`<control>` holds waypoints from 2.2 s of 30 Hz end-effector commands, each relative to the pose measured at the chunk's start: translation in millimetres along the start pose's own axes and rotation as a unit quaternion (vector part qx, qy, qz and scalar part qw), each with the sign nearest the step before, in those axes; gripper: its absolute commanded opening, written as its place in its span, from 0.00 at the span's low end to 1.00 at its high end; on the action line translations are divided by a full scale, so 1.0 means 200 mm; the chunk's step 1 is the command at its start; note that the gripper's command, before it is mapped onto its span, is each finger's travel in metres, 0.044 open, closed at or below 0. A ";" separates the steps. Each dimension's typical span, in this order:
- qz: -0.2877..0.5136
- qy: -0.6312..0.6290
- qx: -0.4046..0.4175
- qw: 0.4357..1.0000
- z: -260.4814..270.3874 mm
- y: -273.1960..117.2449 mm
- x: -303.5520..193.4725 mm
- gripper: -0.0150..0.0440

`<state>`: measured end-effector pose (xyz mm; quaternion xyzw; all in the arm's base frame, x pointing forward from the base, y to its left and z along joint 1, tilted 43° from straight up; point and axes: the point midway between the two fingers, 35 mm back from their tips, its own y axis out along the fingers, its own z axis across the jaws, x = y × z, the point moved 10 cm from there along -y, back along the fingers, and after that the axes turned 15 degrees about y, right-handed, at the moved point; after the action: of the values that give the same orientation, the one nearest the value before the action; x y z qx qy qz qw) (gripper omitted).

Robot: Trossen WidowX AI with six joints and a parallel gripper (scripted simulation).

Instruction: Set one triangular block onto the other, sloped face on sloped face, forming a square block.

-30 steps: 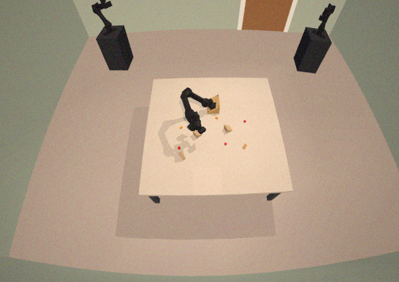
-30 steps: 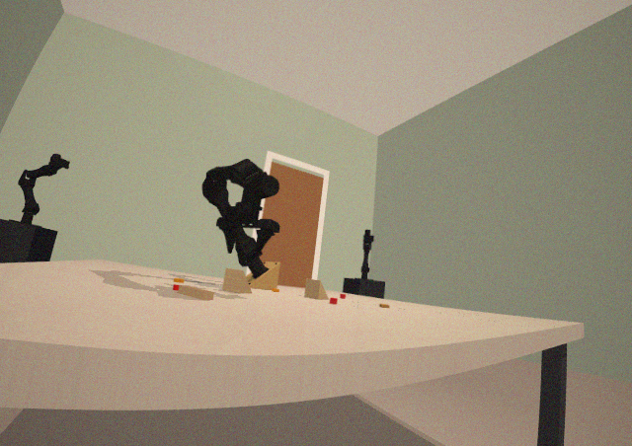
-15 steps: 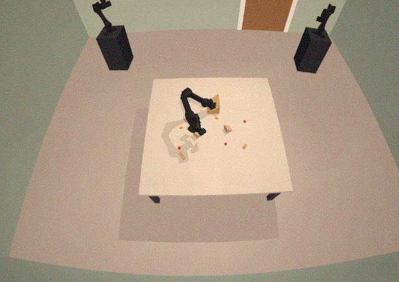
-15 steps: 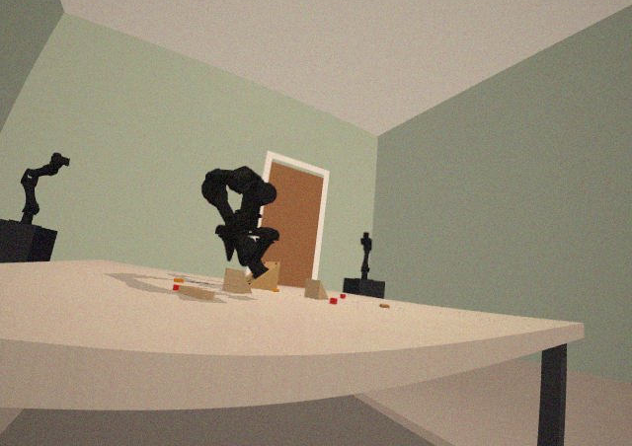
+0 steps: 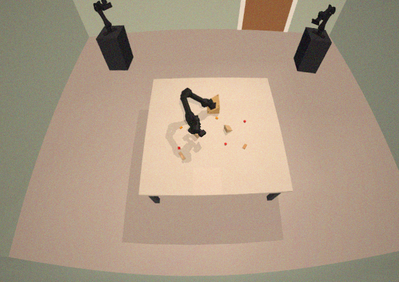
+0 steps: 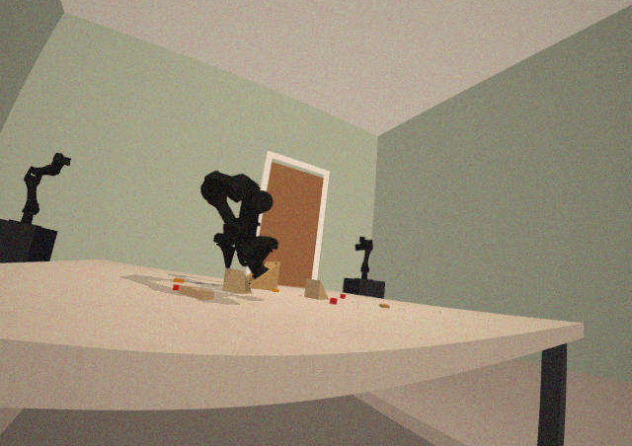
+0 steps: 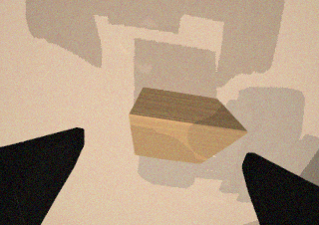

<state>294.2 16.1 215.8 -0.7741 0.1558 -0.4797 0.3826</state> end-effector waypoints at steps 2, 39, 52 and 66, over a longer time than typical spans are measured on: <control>-0.003 -0.003 -0.002 1.000 -0.01 0.04 0.00 1.00; -0.006 -0.003 -0.004 1.000 -0.04 0.26 -0.01 0.71; -0.005 -0.002 -0.003 1.000 -0.04 0.19 -0.01 0.30; -0.003 -0.003 -0.003 1.000 -0.04 0.11 -0.01 0.25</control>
<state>288.3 -1.7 199.0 -0.7775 0.1562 -0.4762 0.3799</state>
